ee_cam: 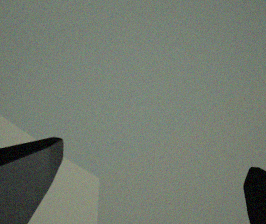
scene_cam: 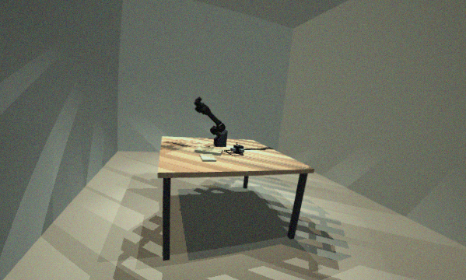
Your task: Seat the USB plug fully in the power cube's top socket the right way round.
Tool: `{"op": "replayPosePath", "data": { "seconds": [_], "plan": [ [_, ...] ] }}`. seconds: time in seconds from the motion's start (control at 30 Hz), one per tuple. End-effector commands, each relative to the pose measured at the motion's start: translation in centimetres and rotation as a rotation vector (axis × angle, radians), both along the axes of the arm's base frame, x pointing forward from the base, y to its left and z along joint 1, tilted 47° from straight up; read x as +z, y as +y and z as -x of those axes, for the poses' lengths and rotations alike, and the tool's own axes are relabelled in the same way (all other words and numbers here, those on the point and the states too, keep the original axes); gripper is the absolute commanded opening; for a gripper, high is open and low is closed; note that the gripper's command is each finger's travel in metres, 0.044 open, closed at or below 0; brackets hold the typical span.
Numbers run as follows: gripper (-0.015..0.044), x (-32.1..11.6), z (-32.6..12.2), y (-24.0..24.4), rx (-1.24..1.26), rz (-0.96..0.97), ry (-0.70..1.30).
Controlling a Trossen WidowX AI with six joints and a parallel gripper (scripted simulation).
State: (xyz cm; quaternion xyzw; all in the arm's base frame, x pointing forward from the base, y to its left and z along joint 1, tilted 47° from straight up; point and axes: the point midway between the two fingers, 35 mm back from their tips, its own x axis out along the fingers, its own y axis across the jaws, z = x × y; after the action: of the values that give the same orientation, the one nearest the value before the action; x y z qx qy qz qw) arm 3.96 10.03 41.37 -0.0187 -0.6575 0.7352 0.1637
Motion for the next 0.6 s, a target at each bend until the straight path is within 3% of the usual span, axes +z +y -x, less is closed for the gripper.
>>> {"op": "replayPosePath", "data": {
  "seconds": [0.0, 0.33, 0.57],
  "plan": [
    [0.0426, 0.0, 0.1, 0.0, 0.006, 0.001, -0.002],
    [0.044, 1.0, 7.8, -3.4, 0.384, 0.138, -0.121],
    [0.044, 0.8, 13.2, -9.7, 0.672, 0.271, -0.32]
  ]
}}
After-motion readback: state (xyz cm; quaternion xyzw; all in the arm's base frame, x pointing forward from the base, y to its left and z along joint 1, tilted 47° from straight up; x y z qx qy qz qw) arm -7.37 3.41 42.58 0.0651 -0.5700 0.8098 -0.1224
